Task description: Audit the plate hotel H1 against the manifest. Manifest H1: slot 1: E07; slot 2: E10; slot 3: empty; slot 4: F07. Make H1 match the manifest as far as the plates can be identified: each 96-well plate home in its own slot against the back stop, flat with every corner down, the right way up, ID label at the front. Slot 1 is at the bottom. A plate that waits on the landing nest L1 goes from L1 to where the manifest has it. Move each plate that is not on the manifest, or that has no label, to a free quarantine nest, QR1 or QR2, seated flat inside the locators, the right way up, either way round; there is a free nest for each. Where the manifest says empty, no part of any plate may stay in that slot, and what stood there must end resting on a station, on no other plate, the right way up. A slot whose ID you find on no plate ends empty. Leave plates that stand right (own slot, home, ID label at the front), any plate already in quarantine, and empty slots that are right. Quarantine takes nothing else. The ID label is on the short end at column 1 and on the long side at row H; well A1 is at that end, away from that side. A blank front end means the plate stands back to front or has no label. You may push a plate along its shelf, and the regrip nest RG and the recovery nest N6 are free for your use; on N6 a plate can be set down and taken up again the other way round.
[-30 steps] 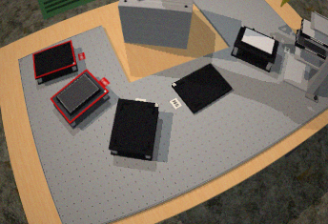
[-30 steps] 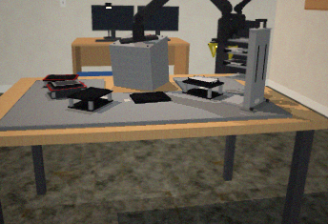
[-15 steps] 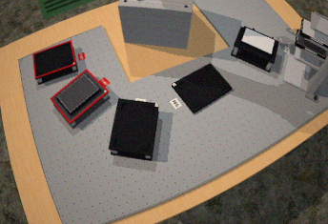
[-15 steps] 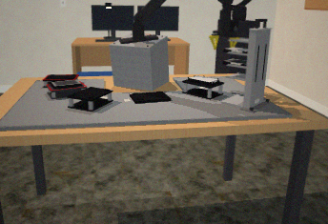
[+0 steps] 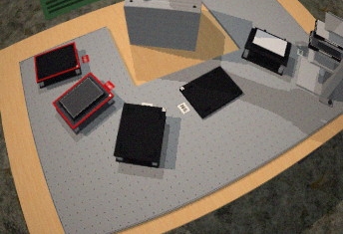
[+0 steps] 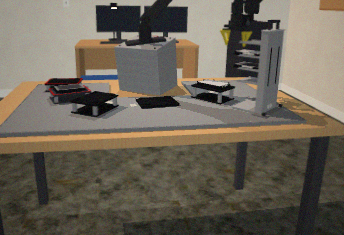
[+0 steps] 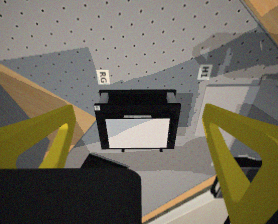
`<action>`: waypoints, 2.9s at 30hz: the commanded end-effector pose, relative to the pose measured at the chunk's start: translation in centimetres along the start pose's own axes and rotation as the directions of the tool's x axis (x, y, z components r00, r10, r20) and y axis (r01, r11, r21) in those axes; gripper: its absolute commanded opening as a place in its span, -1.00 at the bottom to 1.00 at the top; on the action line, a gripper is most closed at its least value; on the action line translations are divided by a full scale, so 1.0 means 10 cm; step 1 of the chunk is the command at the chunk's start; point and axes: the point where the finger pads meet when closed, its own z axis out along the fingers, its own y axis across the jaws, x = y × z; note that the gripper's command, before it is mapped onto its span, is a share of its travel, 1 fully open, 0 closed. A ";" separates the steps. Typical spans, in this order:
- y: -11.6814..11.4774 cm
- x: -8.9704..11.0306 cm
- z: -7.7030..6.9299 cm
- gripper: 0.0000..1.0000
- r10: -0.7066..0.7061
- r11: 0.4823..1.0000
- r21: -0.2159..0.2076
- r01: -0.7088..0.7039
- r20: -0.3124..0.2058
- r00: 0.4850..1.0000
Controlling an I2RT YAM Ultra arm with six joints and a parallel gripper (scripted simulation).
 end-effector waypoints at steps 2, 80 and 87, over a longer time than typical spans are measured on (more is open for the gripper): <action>-0.02 -0.06 -0.28 1.00 0.003 1.000 0.027 -0.004 0.031 1.000; -0.07 1.66 -0.21 1.00 0.999 -0.012 -0.016 -1.000 0.044 -0.012; 0.06 1.66 0.12 1.00 1.000 -0.002 -0.001 -1.000 -0.006 -0.002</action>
